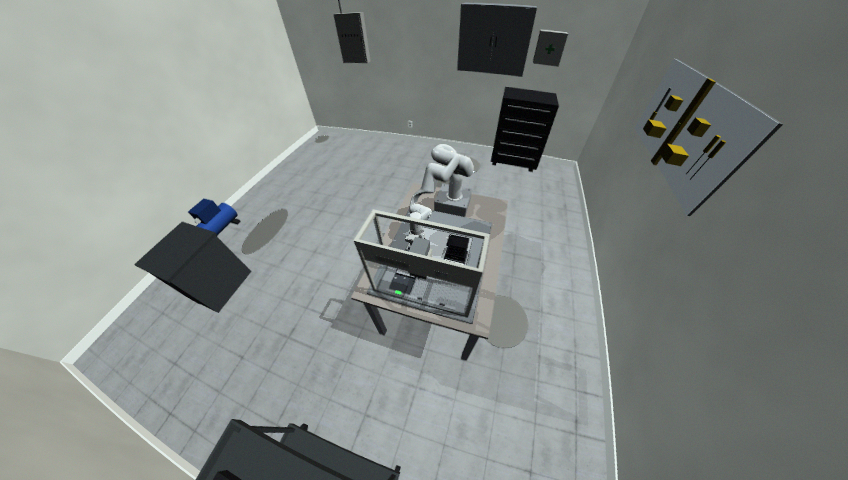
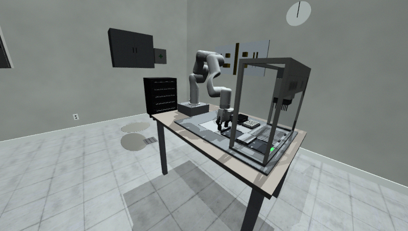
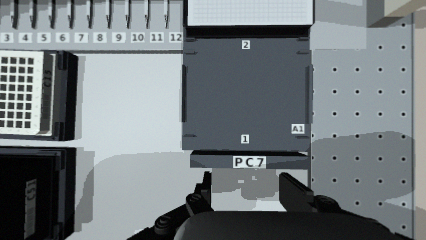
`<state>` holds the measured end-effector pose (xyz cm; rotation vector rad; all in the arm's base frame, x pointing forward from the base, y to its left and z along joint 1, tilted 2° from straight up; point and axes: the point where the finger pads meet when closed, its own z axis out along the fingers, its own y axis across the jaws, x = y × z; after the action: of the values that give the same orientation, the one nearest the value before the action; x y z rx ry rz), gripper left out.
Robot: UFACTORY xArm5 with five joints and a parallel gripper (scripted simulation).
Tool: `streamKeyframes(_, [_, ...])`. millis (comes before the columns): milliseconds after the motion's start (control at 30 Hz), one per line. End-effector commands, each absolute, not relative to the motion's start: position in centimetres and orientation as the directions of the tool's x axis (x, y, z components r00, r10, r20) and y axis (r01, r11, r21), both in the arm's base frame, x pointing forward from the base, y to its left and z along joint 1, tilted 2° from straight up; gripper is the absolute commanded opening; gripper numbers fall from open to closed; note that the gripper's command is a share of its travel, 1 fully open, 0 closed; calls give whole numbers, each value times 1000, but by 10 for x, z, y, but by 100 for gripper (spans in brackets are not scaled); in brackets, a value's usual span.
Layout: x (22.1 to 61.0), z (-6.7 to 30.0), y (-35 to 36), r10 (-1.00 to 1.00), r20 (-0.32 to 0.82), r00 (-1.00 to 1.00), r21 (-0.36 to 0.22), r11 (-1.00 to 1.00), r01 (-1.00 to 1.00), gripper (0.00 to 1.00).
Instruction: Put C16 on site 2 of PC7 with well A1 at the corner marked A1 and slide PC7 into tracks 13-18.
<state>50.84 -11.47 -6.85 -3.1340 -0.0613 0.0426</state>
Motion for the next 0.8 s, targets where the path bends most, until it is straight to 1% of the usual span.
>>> streamKeyframes(0, [510, -64, -115, 39, -23, 999, -6, -999, 39, 81])
streamKeyframes(767, [511, -29, -115, 39, -23, 999, -6, -999, 39, 81])
